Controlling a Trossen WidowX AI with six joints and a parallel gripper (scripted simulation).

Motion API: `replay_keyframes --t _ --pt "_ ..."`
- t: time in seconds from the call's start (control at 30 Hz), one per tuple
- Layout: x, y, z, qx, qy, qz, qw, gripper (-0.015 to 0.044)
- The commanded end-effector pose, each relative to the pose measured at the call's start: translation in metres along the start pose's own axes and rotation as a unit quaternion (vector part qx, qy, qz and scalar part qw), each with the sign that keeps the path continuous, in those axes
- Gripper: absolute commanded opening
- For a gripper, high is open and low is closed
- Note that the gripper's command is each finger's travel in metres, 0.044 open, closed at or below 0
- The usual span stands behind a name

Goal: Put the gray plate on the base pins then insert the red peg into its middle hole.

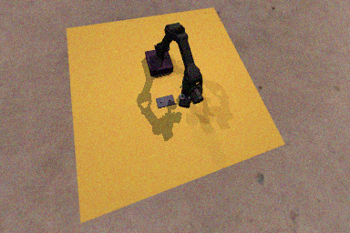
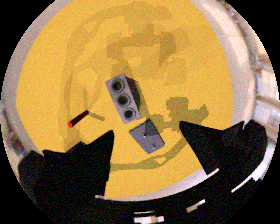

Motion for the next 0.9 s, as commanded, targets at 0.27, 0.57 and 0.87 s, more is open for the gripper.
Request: replay_keyframes --t 0.27,0.57,0.87 --pt "0.021 0.038 -0.005 0.013 -0.001 0.129 0.992 0.044" --pt "0.021 0.039 -0.035 0.013 -0.001 0.129 0.992 0.044" --pt "0.02 0.04 -0.052 0.014 -0.001 0.128 0.992 0.044"
Point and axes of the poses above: the point midway between the two fingers, 35 mm back from their tips, its own z axis back along the fingers, its own y axis across the jaws, x = y × z, the point moved 1 cm from there along z, back along the fingers, and after that the axes turned 15 degrees about -z, right-handed, at the moved point
